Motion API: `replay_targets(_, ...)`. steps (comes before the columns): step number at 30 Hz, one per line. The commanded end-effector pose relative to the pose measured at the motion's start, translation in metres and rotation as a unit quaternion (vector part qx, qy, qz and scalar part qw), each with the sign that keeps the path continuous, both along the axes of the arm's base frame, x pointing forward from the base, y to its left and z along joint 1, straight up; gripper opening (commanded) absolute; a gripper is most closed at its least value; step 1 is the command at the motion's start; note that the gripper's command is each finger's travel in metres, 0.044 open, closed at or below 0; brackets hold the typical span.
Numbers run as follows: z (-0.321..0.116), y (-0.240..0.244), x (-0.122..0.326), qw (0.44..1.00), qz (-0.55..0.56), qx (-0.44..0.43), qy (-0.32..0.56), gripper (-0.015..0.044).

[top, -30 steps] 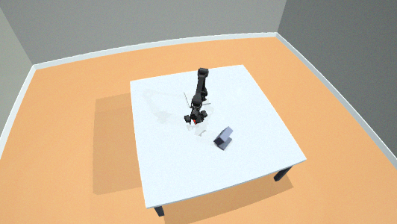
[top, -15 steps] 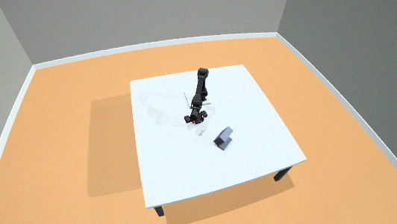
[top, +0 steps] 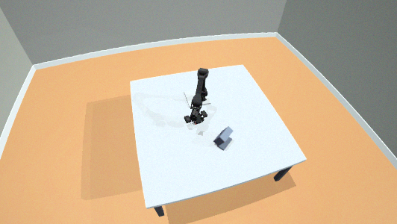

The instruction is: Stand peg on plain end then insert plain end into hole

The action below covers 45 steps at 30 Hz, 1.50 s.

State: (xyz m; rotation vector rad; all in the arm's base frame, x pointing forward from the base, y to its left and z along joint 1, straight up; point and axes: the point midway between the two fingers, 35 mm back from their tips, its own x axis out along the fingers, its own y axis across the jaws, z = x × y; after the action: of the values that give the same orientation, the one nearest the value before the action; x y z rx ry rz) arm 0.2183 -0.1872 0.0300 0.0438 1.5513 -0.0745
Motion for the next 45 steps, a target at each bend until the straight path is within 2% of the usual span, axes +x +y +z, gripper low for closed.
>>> replay_targets(1, -0.001, 0.000, 0.000, 1.000, -0.002, 0.001, -0.001, 0.0057)
replay_targets(9, 0.001, 0.000, 0.000, 1.000, 0.000, 0.000, -0.007, 0.0049)
replay_targets(45, 0.020, 0.001, -0.016, 0.987, 0.003, -0.012, -0.162, 0.0049)
